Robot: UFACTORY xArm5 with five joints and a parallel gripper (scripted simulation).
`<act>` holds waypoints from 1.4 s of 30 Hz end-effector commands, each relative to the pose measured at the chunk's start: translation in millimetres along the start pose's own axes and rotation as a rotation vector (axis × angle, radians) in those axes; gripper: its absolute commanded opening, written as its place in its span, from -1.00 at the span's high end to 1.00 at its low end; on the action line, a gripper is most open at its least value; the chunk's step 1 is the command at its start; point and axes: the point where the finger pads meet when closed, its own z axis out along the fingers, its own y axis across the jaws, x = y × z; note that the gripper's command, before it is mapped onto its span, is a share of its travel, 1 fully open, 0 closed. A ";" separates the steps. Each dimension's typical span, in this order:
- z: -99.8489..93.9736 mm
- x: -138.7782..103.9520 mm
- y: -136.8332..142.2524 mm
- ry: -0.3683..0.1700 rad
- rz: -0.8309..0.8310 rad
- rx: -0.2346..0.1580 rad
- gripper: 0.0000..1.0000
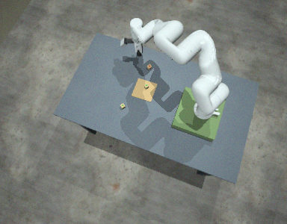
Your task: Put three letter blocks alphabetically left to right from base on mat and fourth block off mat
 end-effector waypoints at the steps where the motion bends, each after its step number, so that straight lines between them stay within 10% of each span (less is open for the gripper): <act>1: -25.2 3.0 1.6 0.009 -0.002 -0.009 0.57; 23: -40.6 4.4 -3.6 0.009 0.032 -0.009 0.57; 42: -45.9 18.0 -72.3 0.011 0.483 -0.008 0.57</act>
